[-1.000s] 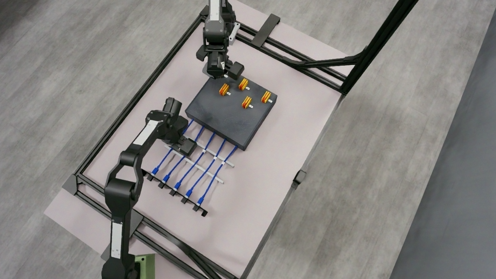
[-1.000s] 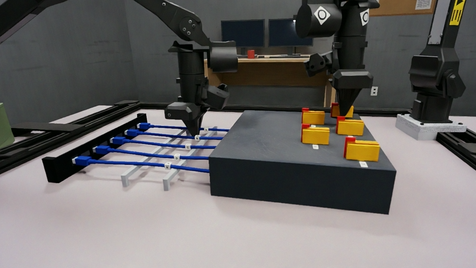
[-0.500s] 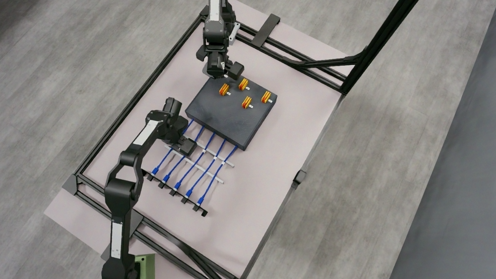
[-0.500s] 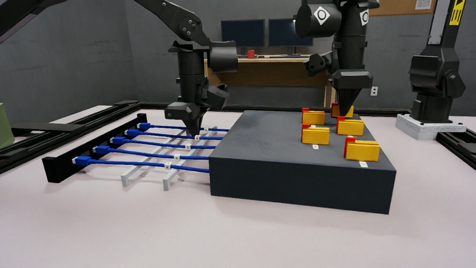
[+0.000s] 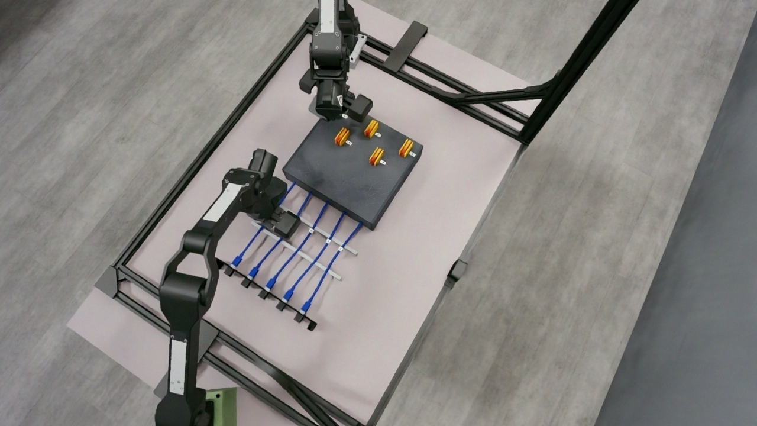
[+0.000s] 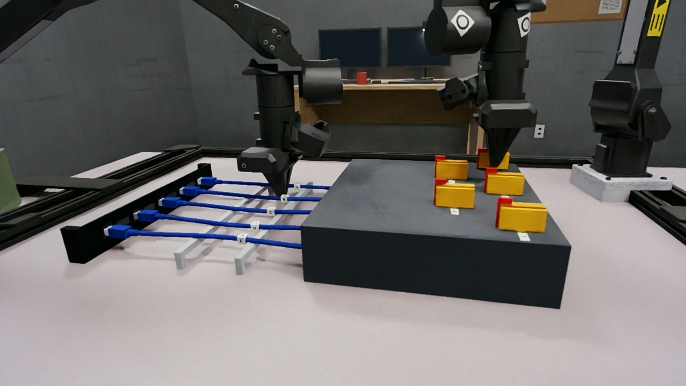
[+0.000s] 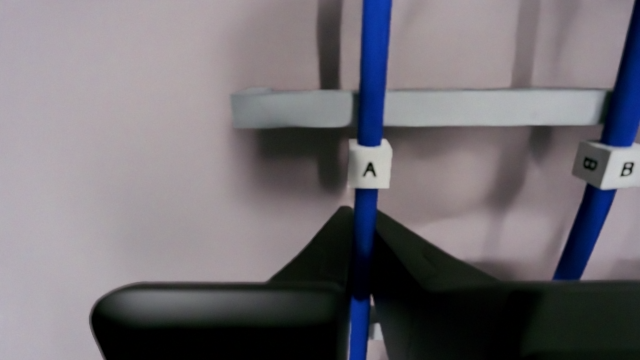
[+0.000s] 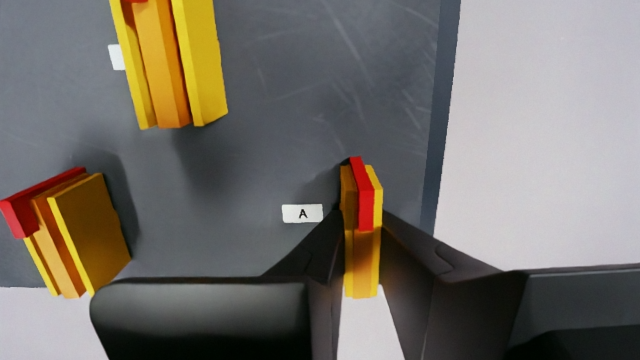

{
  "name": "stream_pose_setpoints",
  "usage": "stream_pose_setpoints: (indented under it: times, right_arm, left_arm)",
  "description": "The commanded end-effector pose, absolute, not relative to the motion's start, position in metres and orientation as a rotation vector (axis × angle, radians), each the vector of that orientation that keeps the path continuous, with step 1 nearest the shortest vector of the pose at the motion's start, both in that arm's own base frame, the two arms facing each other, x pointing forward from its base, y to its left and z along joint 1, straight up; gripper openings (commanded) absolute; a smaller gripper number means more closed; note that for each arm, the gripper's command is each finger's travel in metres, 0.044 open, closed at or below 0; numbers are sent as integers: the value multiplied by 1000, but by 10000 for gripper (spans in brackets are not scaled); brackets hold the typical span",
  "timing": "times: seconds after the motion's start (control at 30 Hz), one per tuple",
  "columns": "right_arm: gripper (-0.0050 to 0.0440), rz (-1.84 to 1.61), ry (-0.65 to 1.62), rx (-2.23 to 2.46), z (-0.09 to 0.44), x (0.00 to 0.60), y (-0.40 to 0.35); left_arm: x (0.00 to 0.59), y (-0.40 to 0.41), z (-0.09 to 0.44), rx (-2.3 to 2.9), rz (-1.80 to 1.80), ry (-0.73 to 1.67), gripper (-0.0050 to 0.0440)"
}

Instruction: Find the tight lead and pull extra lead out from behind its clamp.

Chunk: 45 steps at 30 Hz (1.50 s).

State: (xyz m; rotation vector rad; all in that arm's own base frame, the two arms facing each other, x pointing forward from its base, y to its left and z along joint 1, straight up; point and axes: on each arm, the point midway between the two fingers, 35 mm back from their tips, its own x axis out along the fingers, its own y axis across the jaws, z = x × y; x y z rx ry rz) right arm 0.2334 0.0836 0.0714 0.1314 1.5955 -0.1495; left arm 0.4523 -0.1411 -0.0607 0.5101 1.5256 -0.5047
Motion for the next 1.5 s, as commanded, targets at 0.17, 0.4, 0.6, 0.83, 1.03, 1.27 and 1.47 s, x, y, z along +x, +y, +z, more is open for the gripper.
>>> stream_pose_setpoints:
  times: [0.17, 0.4, 0.6, 0.83, 1.03, 1.27, 1.47]
  right_arm:
    - [-50, -140, 1571, 140, 81, 238, 85]
    - [-50, -140, 1571, 140, 88, 238, 85]
    - [-50, -140, 1571, 140, 94, 238, 85]
    - [-50, -144, 1583, 138, 86, 237, 85]
    - [-50, -144, 1583, 138, 94, 237, 85]
    - [-50, -149, 1596, 135, 90, 237, 85]
    - [-50, -149, 1596, 135, 98, 237, 85]
  left_arm:
    - [458, -143, -49, 508, -502, 1495, -50]
    - [458, -143, -49, 508, -502, 1495, -50]
    - [458, -143, -49, 508, -502, 1495, -50]
    - [458, -143, -49, 508, -502, 1495, -50]
    - [458, -143, -49, 508, -502, 1495, -50]
    - [458, -143, -48, 508, -502, 1495, -50]
    - [458, -143, -48, 508, -502, 1495, -50]
